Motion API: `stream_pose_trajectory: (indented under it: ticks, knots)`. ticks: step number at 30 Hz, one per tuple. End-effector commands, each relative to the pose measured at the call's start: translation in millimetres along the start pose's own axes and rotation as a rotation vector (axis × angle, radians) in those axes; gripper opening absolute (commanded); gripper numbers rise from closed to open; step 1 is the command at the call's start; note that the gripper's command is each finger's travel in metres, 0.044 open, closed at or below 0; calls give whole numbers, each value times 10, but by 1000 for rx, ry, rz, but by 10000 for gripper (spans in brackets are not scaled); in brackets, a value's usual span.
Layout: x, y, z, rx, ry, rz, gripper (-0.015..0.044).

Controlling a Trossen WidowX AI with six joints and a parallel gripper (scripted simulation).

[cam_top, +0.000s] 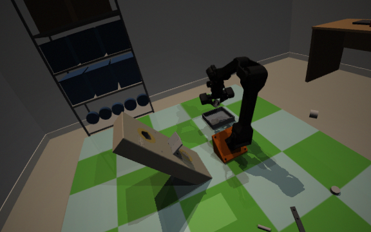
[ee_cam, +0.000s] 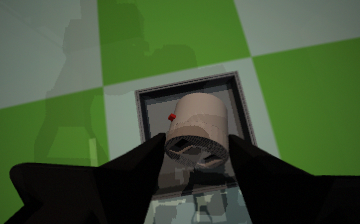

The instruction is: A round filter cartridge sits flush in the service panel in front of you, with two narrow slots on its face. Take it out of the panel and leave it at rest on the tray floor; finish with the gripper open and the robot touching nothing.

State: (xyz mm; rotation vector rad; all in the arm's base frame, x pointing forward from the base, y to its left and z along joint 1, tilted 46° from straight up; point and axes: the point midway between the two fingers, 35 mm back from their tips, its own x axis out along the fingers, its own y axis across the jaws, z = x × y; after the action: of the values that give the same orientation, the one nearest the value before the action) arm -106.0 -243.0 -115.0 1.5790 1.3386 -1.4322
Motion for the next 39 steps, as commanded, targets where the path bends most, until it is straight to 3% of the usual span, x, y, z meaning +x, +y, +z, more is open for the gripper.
stream_pose_trajectory:
  ticks: [1, 15, 32, 36, 39]
  knots:
    - [109, -11, -33, 9, -7, -6, 0]
    - [638, -14, -358, 9, -6, -7, 0]
    - [603, -9, -356, 12, 9, -5, 440]
    - [514, -9, -287, 12, 8, -5, 440]
    - [104, -8, -50, 11, 7, -4, 440]
